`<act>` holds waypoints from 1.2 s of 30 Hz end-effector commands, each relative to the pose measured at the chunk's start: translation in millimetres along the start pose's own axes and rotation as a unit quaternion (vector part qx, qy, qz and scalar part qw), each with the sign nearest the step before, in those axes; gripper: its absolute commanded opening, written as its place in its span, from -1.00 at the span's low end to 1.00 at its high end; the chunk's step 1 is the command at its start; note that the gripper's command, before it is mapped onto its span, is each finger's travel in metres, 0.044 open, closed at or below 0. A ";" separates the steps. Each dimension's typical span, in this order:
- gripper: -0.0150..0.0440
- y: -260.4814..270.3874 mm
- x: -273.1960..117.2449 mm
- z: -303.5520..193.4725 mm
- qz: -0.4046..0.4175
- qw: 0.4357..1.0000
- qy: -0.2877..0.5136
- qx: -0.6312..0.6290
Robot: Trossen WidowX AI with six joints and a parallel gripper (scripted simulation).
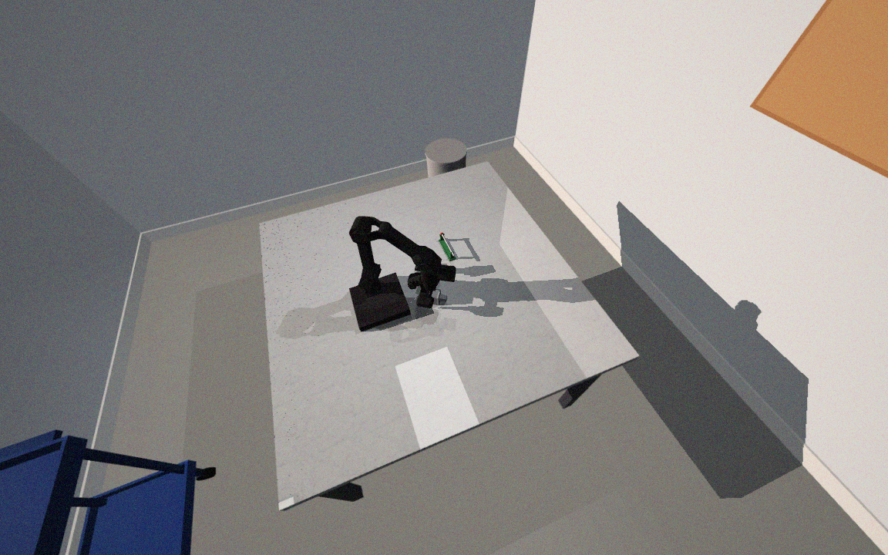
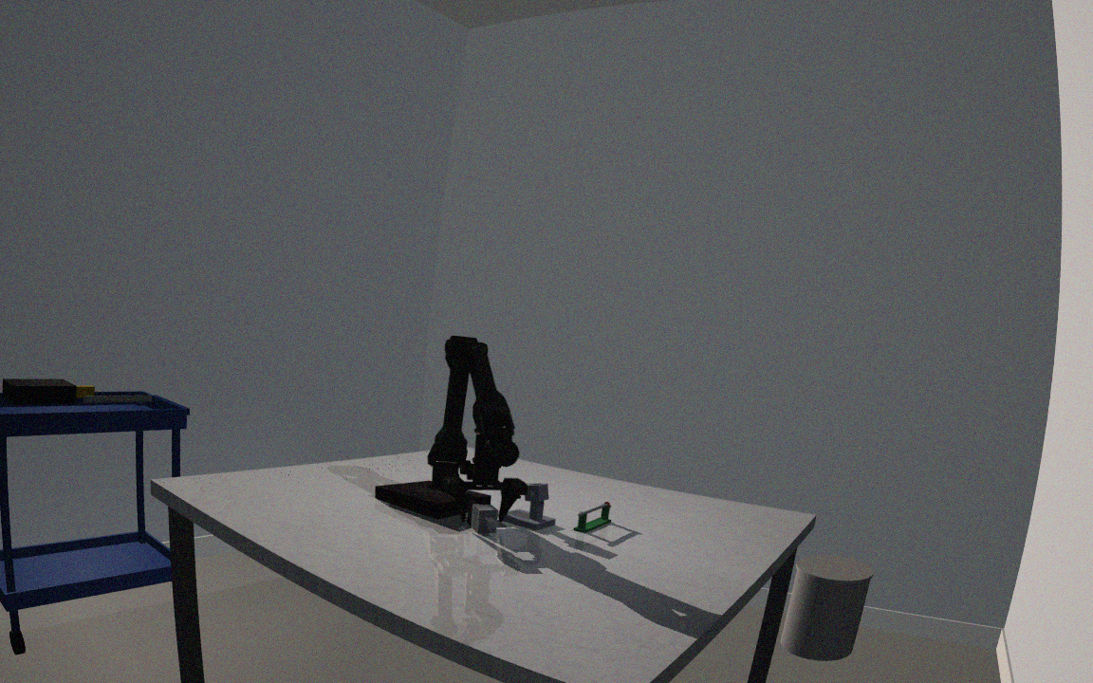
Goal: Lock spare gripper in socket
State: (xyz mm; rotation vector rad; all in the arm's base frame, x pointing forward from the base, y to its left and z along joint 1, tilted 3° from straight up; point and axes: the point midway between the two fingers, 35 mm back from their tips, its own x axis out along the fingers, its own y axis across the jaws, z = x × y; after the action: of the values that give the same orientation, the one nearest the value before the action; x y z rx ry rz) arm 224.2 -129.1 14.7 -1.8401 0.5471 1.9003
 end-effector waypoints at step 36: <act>1.00 -0.2 -48.1 1.6 0.000 1.000 -0.004 0.001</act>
State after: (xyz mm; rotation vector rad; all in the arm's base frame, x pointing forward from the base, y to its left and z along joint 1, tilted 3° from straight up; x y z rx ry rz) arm 223.6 -129.6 59.9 -1.8286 0.5466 1.9063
